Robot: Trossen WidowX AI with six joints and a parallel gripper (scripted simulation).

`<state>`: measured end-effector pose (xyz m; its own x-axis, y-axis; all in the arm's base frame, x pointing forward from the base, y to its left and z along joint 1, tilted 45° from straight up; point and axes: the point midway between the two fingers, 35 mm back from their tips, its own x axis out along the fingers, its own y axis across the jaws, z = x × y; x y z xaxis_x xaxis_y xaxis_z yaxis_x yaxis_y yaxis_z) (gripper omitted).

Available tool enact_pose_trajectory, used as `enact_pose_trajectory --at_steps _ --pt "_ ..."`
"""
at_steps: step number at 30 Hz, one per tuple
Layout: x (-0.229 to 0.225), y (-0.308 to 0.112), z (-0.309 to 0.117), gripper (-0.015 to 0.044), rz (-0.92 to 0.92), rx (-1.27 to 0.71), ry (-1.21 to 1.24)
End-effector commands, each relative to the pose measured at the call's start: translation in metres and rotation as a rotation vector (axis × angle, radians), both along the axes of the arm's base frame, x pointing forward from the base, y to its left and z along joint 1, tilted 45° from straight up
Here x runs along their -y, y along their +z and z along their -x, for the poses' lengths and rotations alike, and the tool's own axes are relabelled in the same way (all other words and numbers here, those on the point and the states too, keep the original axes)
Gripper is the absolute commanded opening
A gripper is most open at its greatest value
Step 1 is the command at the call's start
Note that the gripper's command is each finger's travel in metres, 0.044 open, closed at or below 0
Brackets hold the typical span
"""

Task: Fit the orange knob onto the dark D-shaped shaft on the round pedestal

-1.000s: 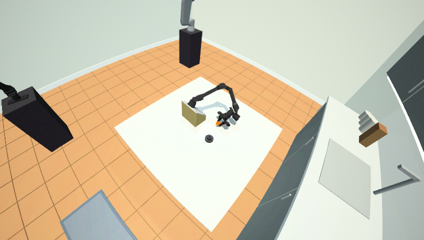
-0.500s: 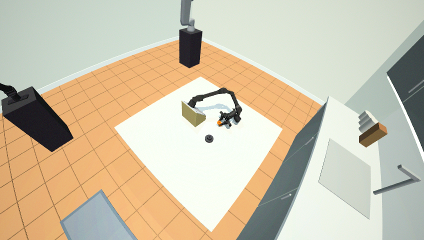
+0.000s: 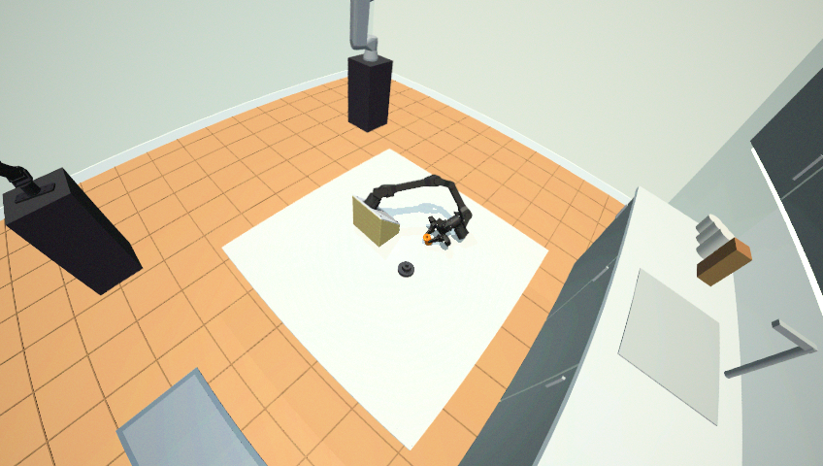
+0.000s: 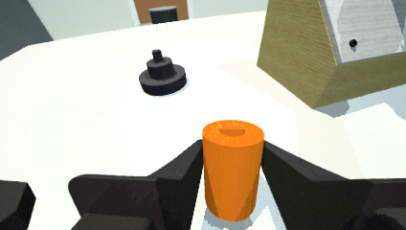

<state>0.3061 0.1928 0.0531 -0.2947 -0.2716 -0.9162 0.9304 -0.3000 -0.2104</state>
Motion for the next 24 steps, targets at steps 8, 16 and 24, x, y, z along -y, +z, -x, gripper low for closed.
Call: enact_pose_trajectory --at_steps 8,16,24 --pt "-0.0012 0.0014 -0.0006 0.0260 -0.001 0.004 0.001" --pt "-0.0012 0.0014 -0.0006 0.0260 -0.001 0.004 0.001" --pt "-0.0012 0.0014 -0.0006 0.0260 -0.001 0.004 0.001"
